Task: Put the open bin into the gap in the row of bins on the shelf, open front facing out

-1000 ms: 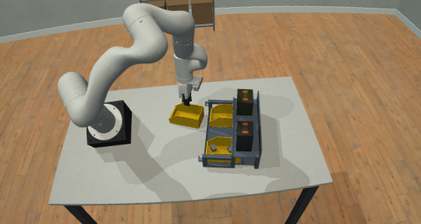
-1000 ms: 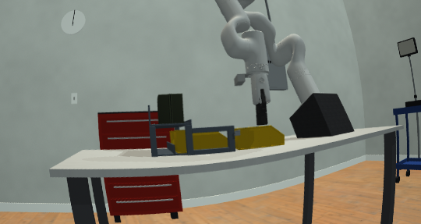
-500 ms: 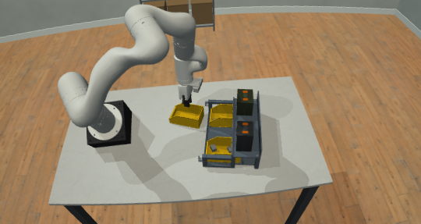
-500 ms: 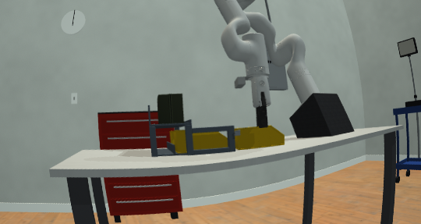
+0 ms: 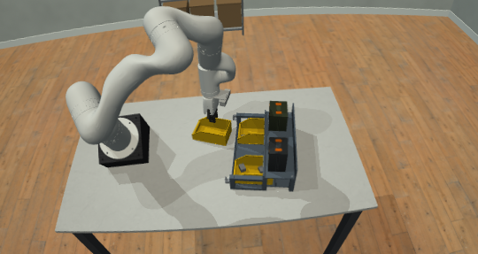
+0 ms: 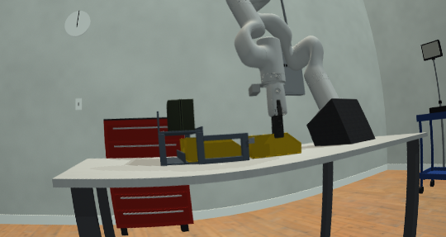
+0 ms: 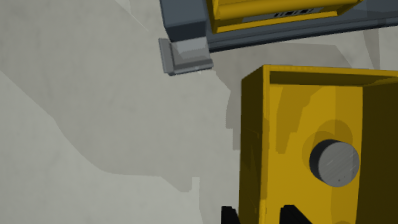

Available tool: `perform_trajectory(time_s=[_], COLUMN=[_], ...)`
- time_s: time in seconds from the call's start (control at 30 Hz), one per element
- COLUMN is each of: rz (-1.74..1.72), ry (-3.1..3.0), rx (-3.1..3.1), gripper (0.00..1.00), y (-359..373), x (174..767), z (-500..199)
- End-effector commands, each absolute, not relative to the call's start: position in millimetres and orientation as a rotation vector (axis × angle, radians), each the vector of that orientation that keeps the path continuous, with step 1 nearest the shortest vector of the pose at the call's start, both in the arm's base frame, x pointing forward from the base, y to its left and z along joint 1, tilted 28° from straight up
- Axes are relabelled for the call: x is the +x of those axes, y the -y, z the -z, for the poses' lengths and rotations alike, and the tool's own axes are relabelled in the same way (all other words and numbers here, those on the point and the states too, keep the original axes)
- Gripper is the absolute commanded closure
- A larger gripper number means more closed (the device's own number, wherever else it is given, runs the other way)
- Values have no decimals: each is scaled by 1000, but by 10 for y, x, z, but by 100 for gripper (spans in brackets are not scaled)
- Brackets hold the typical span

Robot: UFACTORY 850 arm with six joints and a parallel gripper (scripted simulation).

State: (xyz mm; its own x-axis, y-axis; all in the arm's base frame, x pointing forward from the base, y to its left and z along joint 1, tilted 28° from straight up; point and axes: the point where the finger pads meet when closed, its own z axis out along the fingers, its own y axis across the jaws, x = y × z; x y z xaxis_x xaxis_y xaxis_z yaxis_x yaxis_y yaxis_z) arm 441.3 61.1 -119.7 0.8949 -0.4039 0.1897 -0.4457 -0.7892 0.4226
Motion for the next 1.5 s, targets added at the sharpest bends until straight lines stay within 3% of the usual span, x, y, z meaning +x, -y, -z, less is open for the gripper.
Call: perform_trajectory(time_s=[0.0,1.47], rz=[-126,-126], ry=[618,618], rx=[2595,2595], gripper=[71,71], y=[-610,-511], x=[4425,4420], z=[1208,1395])
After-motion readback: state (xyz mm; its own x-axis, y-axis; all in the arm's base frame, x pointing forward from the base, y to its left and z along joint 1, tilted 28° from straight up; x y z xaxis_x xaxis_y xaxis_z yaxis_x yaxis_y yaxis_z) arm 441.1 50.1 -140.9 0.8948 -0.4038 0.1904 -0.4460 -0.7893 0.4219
